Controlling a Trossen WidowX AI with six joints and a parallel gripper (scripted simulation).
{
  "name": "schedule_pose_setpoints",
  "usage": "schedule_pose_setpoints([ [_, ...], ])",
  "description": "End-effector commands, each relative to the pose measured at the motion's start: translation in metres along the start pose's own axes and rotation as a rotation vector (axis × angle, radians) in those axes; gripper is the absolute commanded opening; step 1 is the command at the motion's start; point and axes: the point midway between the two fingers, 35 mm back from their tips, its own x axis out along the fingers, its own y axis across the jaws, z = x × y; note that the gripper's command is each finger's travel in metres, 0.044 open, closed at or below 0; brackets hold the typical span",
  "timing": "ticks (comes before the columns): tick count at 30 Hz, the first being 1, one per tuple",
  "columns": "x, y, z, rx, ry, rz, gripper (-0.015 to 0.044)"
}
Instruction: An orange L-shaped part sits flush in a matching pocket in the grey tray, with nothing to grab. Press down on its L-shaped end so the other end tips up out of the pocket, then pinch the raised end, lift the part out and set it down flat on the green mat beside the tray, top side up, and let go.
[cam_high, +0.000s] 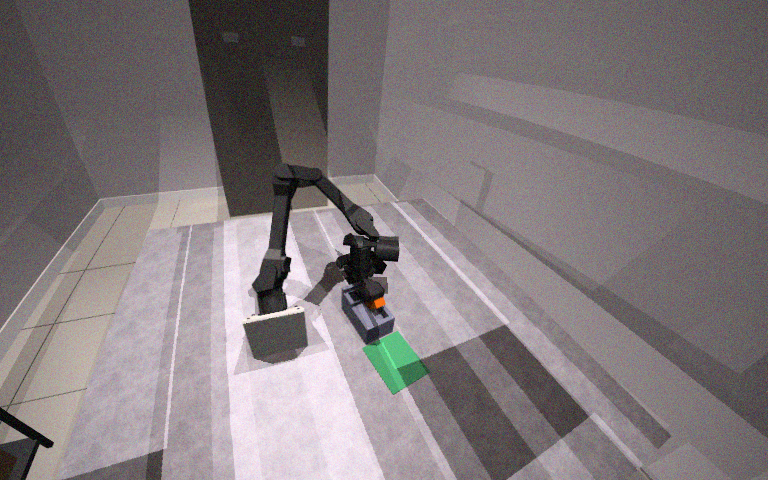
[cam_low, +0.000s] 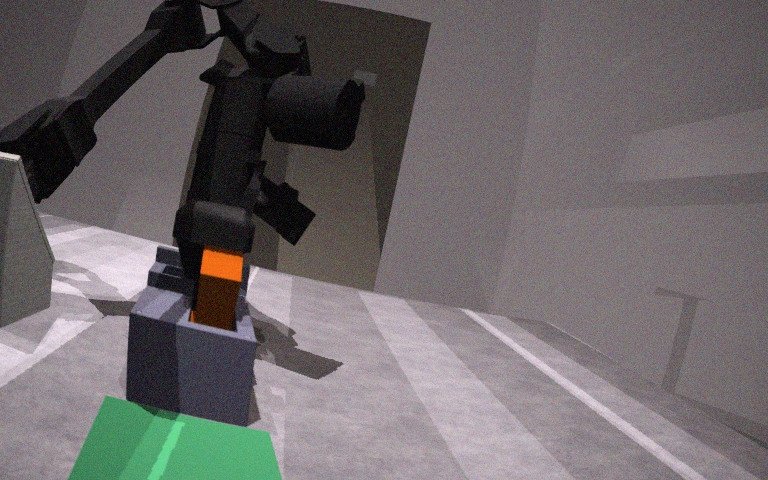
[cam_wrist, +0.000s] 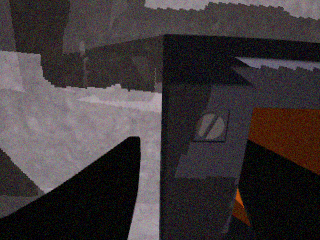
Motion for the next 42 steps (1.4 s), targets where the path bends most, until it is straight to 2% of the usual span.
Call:
schedule_pose_setpoints([
  [1, 0.003, 0.000, -0.002, 0.004, 0.004, 0.001, 0.0180],
  [20, 0.001, 0.000, 0.000, 0.004, -0.001, 0.001, 0.0180],
  [29, -0.013, 0.011, -0.001, 0.005, 0.005, 0.000, 0.0180],
  [32, -0.031, 0.007, 0.002, 0.006, 0.005, -0.006, 0.0180],
  [38, -0.099, -0.001, 0.000, 0.006, 0.007, -0.005, 0.0180],
  [42, -0.107, -0.001, -0.001, 0.006, 0.007, -0.003, 0.0180],
])
